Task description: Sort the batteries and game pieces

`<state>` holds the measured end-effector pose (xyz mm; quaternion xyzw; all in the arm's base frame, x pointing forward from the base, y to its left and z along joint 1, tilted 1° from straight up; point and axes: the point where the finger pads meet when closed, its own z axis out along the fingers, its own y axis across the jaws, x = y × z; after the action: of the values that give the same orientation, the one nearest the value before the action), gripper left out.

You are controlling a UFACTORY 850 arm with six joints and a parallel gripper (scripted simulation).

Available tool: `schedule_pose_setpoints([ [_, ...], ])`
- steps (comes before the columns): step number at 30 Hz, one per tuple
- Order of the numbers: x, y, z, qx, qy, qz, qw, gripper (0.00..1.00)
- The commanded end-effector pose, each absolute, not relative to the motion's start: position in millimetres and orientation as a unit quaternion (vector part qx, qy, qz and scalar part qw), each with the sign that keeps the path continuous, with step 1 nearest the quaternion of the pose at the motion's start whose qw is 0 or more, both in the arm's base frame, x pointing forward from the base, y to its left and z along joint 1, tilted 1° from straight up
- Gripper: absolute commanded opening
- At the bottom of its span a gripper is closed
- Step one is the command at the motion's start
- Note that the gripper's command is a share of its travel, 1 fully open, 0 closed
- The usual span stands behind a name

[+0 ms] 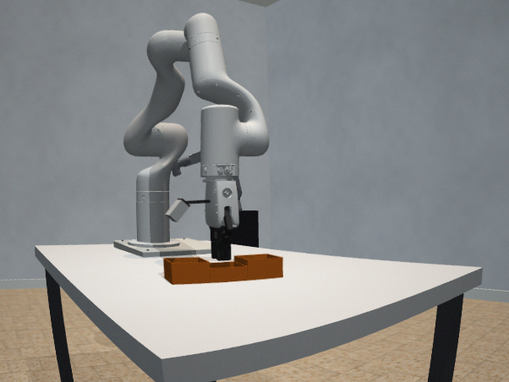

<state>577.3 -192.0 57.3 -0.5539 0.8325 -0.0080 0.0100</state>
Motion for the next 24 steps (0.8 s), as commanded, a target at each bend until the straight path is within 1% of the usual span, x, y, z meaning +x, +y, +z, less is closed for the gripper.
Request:
schedule_pose_setpoints([
  [1,578,-192,63,-0.554,0.833,-0.009,0.011,0.31],
  [7,578,-192,82,-0.554,0.833,-0.009,0.011,0.31],
  [14,577,-192,83,-0.554,0.833,-0.009,0.011,0.31],
  [15,574,-185,83,-0.574,0.818,-0.009,0.010,0.71],
  [18,563,-162,84,-0.622,0.783,-0.010,0.010,0.71],
  [24,542,-117,84,-0.622,0.783,-0.010,0.010,0.71],
])
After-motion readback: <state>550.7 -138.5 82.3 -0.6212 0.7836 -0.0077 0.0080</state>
